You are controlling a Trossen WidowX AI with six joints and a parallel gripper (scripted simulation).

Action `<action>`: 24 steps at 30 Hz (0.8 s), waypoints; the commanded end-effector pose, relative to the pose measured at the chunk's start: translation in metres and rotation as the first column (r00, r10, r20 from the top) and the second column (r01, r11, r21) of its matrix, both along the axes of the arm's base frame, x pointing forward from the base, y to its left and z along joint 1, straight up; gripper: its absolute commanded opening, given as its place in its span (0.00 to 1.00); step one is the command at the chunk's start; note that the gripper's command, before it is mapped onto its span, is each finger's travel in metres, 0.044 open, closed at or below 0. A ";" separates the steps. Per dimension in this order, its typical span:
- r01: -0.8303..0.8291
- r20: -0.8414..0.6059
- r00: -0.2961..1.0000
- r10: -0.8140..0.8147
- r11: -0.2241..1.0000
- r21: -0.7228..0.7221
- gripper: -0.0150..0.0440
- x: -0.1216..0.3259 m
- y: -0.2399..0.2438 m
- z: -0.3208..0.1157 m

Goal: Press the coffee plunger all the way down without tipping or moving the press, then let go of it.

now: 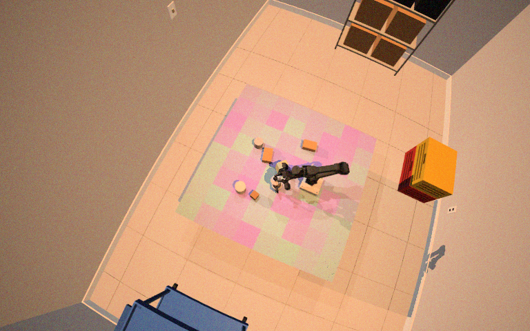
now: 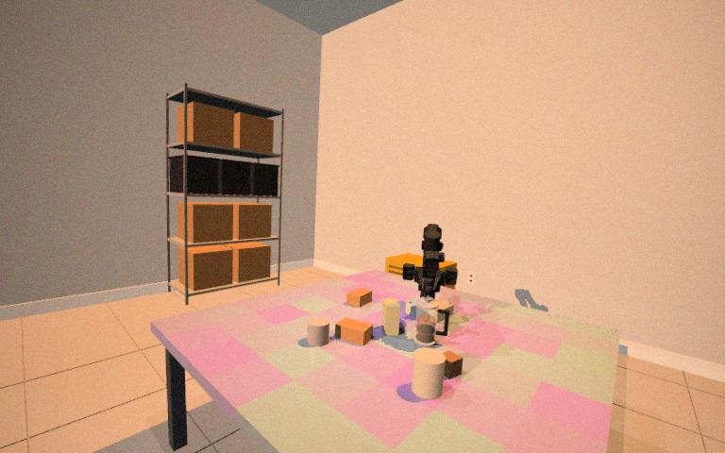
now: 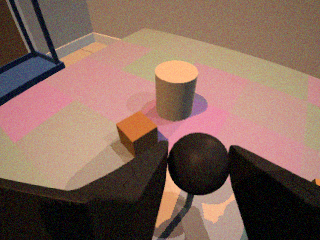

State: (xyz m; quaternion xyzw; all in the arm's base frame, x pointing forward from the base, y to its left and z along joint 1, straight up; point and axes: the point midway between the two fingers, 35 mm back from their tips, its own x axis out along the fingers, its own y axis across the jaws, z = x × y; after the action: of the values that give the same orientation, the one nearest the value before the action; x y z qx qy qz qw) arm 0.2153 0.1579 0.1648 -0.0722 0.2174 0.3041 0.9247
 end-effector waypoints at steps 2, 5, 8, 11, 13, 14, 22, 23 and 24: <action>-0.001 -0.042 0.999 0.000 1.000 -0.030 0.47 -0.001 0.000 -0.016; -0.001 -0.042 0.999 0.000 1.000 -0.030 0.47 0.000 0.000 -0.016; -0.001 -0.042 0.999 0.000 1.000 -0.030 0.47 0.000 0.000 -0.016; -0.001 -0.042 0.999 0.000 1.000 -0.030 0.47 0.001 0.001 -0.015; -0.001 -0.042 0.999 0.000 1.000 -0.030 0.47 0.001 0.001 -0.015; -0.001 -0.042 0.999 0.000 1.000 -0.030 0.47 0.001 0.001 -0.015; -0.001 -0.042 0.999 0.000 1.000 -0.030 0.47 0.003 0.002 -0.015; -0.001 -0.042 0.999 0.000 1.000 -0.030 0.47 0.003 0.002 -0.015; -0.001 -0.042 0.999 0.000 1.000 -0.030 0.47 0.003 0.002 -0.015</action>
State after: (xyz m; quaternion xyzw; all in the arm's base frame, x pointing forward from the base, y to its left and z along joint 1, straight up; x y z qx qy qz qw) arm 0.2185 0.1601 0.1581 -0.0755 0.2284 0.3033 0.9220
